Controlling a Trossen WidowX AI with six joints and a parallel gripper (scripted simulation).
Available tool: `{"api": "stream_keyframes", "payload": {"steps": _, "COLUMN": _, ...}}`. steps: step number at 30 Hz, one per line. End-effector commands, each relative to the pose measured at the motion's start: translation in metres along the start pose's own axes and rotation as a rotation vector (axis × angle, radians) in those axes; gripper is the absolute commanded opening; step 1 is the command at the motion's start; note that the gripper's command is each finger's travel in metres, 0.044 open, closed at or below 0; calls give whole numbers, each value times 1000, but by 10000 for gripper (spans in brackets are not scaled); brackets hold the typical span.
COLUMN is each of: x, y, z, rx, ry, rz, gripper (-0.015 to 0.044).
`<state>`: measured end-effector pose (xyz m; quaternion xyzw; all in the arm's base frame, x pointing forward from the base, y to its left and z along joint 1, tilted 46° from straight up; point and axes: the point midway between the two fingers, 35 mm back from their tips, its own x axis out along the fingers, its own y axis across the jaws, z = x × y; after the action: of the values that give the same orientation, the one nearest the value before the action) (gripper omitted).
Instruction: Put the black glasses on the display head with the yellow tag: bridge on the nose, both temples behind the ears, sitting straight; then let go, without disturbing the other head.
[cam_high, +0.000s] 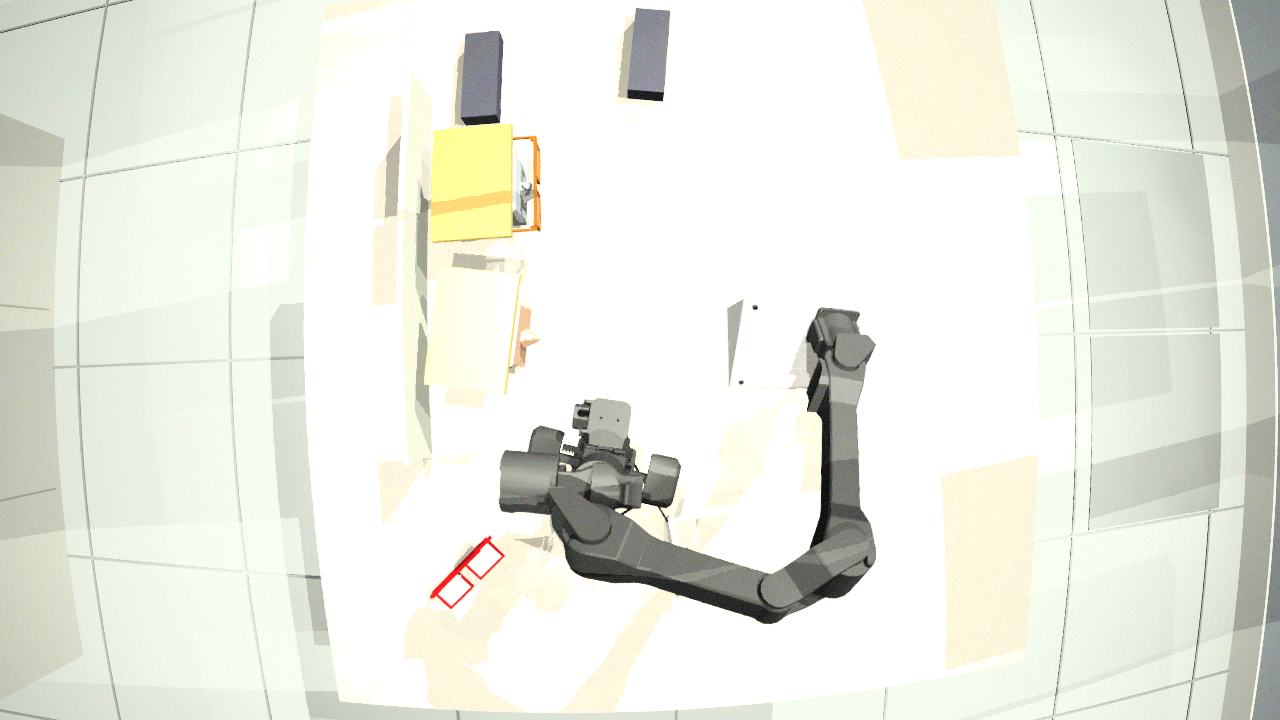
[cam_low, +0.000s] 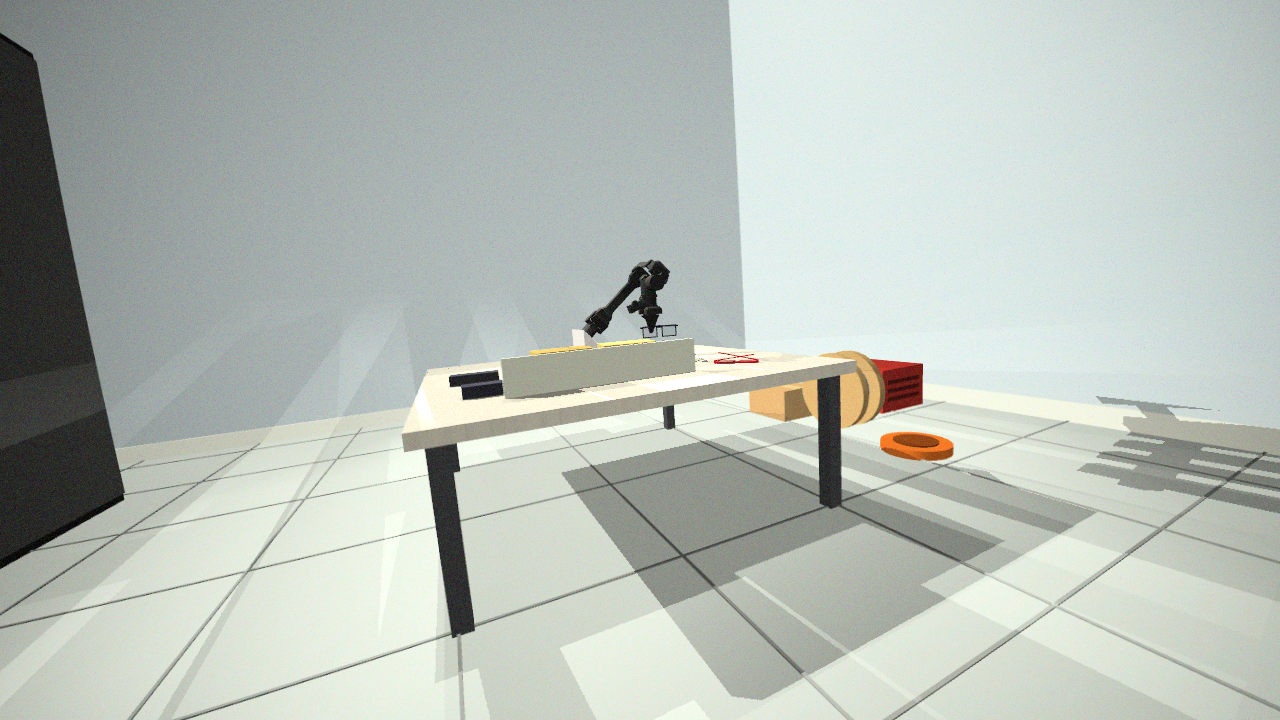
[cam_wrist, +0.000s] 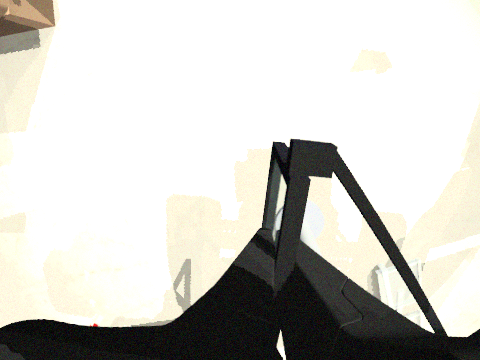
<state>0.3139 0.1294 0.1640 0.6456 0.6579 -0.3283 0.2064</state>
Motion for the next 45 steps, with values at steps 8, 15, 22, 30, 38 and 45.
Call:
{"api": "stream_keyframes", "payload": {"steps": 8, "x": 40, "y": 1, "z": -3, "rx": 1, "ry": 6, "rz": 2, "gripper": 0}}
{"api": "stream_keyframes", "payload": {"steps": 15, "x": 58, "y": -1, "z": -4, "rx": 1, "ry": 8, "rz": 1, "gripper": 0}}
{"api": "stream_keyframes", "payload": {"steps": 22, "x": 58, "y": 4, "z": 0, "rx": 1, "ry": 8, "rz": 1, "gripper": 0}}
{"api": "stream_keyframes", "payload": {"steps": 30, "x": 58, "y": 7, "z": 4, "rx": 1, "ry": 8, "rz": 2, "gripper": 0}}
{"api": "stream_keyframes", "payload": {"steps": 38, "x": 58, "y": 12, "z": 8, "rx": 1, "ry": 8, "rz": 2, "gripper": 0}}
{"api": "stream_keyframes", "payload": {"steps": 45, "x": 58, "y": 16, "z": 13, "rx": 1, "ry": 8, "rz": 2, "gripper": 0}}
